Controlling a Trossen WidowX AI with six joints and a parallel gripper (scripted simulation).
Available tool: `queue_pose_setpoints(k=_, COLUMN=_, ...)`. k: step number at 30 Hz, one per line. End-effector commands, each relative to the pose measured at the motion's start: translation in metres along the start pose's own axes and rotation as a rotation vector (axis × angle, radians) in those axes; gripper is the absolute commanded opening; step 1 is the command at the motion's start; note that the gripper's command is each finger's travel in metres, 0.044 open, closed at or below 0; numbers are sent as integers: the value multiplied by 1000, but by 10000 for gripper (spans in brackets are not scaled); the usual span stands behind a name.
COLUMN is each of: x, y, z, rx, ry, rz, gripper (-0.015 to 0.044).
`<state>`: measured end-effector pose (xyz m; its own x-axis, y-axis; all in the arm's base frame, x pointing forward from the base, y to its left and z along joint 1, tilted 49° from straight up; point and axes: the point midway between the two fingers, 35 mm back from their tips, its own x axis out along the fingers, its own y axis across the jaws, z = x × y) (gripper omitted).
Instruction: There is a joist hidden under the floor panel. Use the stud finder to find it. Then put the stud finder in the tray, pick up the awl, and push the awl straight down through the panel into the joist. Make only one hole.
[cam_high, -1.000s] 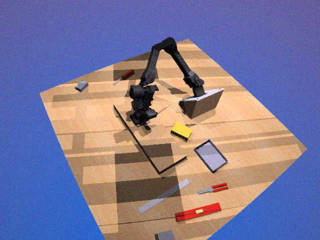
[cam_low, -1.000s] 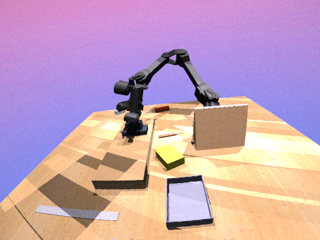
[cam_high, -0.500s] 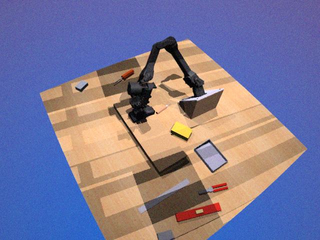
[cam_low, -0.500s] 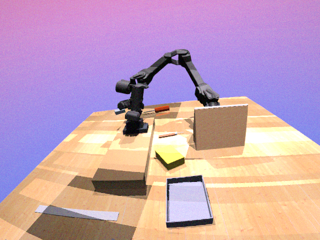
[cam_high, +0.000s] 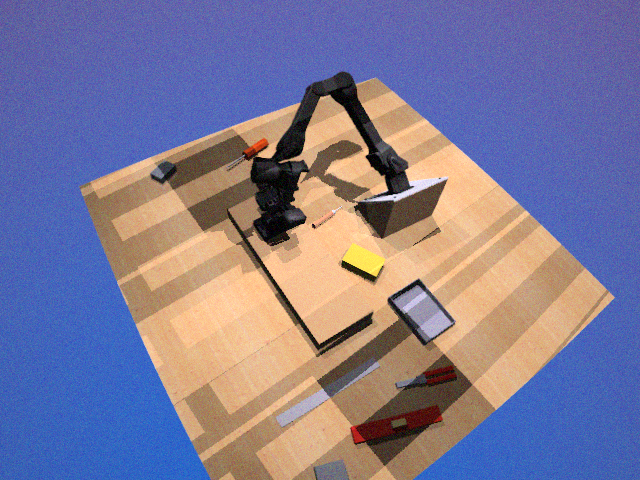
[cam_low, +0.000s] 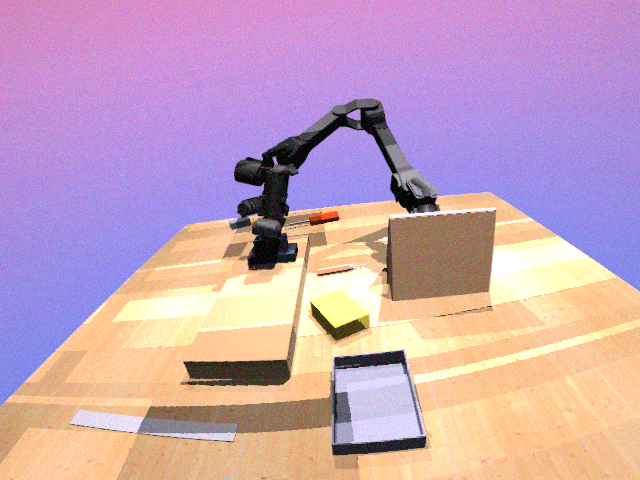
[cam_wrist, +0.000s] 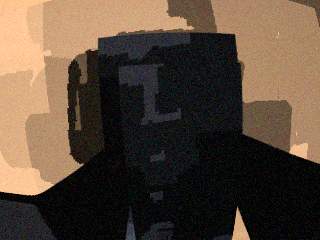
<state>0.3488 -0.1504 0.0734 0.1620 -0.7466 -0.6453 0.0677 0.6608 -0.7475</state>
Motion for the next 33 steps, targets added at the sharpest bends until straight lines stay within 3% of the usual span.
queue_pose_setpoints(k=1, x=0, y=-9, z=0, rx=3, ry=2, rz=-5, gripper=0)
queue_pose_setpoints(k=33, x=0, y=-55, z=0, rx=3, ry=2, rz=-7, gripper=0)
